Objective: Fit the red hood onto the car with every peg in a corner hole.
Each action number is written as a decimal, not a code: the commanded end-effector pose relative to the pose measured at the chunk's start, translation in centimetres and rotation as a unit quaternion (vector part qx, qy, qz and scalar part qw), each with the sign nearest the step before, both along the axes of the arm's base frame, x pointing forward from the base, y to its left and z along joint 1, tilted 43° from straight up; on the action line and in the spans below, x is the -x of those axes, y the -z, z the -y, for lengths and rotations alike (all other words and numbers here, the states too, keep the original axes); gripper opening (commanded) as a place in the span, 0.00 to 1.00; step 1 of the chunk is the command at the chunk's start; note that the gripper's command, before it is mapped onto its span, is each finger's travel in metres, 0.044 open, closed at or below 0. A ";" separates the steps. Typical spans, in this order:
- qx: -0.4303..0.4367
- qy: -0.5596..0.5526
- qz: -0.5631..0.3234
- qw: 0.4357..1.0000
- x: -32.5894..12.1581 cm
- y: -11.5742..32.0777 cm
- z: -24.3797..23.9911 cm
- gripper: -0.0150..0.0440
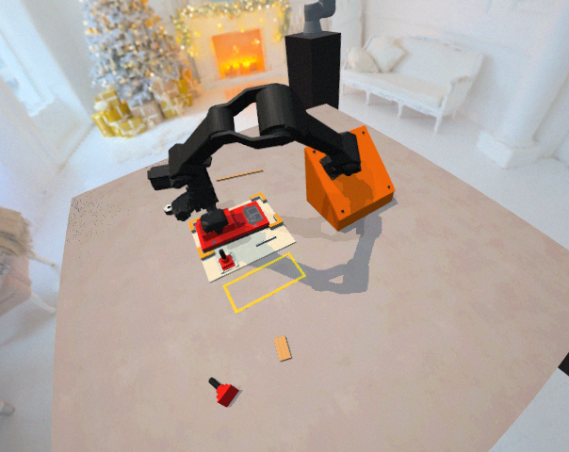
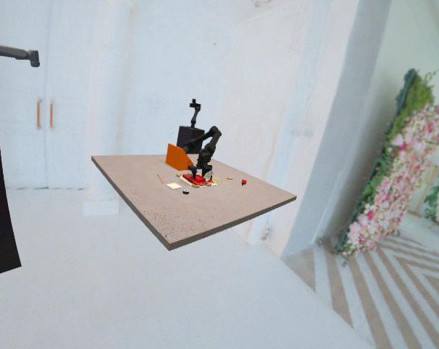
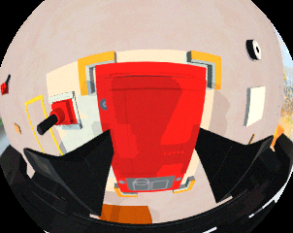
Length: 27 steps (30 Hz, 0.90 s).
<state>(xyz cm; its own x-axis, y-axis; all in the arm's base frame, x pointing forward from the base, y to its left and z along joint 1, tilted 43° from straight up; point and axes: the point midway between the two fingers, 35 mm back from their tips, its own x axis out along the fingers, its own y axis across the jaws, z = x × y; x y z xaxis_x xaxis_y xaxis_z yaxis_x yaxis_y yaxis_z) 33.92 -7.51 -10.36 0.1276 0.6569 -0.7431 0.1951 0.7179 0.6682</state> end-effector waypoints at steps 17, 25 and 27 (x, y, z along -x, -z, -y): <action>0.001 0.000 0.000 1.000 0.9 -5.3 4.8 1.00; 0.001 0.000 0.000 1.000 0.9 -5.3 4.8 1.00; 0.001 0.000 0.000 1.000 0.9 -5.3 4.8 1.00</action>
